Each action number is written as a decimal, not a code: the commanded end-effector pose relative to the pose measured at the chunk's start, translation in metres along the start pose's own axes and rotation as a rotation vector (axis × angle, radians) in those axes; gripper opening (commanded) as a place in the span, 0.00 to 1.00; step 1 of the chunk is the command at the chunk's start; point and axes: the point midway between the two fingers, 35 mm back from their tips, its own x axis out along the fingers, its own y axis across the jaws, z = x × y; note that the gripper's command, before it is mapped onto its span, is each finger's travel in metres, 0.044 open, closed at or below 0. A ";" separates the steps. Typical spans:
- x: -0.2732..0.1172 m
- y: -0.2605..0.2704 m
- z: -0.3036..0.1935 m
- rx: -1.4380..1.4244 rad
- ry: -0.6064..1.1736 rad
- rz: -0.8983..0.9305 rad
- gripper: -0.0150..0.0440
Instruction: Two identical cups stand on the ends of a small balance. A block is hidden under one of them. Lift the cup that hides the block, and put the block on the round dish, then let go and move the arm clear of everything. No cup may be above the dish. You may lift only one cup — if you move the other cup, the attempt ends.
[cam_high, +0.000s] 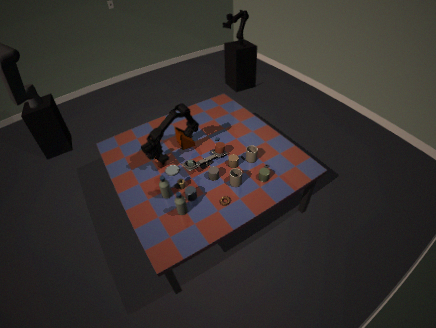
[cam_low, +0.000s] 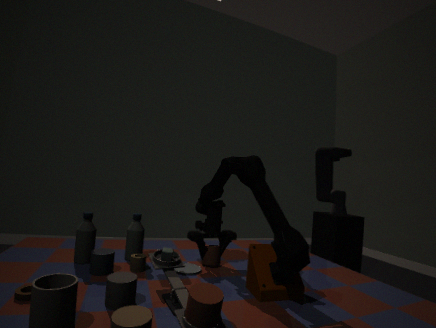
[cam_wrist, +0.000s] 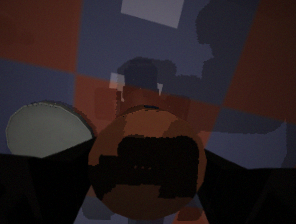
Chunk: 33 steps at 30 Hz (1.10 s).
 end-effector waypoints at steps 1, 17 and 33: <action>0.000 0.000 0.000 -0.001 0.000 0.000 0.79; -0.055 0.002 0.002 -0.015 -0.017 -0.004 0.91; -0.073 0.046 0.001 -0.498 -0.071 -0.056 0.69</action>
